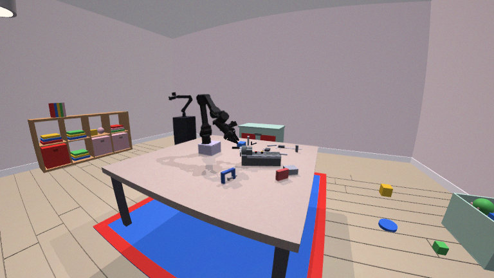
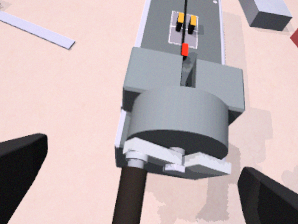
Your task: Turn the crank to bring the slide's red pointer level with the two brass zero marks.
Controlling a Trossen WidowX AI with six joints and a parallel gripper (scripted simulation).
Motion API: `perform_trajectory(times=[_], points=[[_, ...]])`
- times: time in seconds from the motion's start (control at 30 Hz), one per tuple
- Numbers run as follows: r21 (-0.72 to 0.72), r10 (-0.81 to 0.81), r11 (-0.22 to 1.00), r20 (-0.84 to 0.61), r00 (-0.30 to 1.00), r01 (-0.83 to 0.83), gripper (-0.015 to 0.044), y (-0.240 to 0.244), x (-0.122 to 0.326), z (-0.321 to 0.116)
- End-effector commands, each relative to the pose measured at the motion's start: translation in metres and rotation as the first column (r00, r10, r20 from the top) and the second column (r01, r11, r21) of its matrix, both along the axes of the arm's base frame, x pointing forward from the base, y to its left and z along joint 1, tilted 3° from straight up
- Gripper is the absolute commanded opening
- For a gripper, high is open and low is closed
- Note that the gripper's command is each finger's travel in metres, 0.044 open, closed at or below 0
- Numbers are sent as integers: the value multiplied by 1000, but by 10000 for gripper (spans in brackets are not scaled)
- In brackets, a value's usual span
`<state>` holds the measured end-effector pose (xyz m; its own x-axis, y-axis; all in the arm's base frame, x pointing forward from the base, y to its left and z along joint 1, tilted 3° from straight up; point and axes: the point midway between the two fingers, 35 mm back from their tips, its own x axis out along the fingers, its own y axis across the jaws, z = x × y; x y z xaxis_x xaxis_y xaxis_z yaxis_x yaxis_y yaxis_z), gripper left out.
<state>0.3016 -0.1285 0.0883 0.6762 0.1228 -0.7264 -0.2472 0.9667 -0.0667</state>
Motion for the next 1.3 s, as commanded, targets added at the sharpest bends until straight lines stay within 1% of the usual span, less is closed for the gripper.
perform_trajectory(times=[0.0,1.27], points=[[19,-9,1000,-6,1000,9,440,2,-3,-8],[19,-9,1000,-7,1000,9,440,-1,-4,-67]])
